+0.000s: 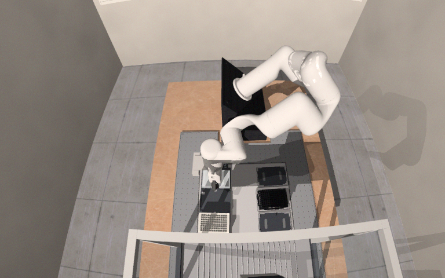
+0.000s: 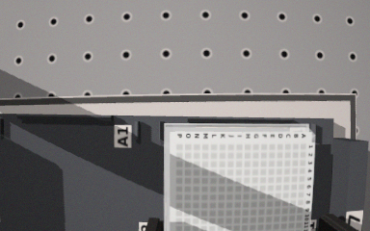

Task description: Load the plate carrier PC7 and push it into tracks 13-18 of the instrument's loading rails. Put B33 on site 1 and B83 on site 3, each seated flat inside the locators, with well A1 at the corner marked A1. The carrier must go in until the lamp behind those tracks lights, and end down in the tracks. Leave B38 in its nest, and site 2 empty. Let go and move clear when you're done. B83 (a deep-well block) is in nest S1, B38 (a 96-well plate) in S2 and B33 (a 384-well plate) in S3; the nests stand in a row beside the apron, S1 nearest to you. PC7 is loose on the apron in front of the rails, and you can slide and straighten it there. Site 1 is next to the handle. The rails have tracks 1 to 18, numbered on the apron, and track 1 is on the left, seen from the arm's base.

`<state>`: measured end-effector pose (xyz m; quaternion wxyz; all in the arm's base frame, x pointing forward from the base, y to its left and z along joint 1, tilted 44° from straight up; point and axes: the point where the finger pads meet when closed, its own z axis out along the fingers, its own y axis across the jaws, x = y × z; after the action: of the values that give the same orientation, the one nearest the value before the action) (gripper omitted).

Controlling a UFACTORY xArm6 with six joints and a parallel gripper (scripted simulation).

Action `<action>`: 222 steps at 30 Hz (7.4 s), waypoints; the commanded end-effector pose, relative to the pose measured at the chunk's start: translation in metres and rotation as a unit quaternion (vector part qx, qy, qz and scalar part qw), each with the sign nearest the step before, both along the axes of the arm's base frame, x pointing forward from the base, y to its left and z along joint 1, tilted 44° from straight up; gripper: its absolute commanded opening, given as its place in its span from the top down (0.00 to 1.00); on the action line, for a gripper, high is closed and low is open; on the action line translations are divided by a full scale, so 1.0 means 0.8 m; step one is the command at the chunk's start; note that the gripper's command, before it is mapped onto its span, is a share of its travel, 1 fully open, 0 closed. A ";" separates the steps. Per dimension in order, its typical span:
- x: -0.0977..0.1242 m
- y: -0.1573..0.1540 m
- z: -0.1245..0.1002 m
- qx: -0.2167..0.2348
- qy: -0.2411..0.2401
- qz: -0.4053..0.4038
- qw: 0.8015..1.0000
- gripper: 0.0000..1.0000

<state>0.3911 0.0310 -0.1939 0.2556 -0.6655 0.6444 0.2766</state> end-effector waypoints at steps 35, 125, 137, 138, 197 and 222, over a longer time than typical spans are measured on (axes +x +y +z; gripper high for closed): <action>0.005 -0.051 0.052 -0.001 -0.002 -0.001 1.000 0.00; 0.007 -0.089 0.091 0.023 -0.450 0.461 0.764 0.00; 0.015 -0.082 0.096 0.026 -0.509 0.523 0.683 0.00; 0.020 -0.078 0.098 0.027 -0.517 0.531 0.670 0.00; 0.125 0.010 0.161 0.037 -0.696 0.717 -0.014 0.00; 0.124 0.033 0.137 0.037 -0.696 0.717 -0.014 0.00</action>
<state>0.4888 0.0544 -0.0811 -0.2729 0.6352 0.6744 0.2594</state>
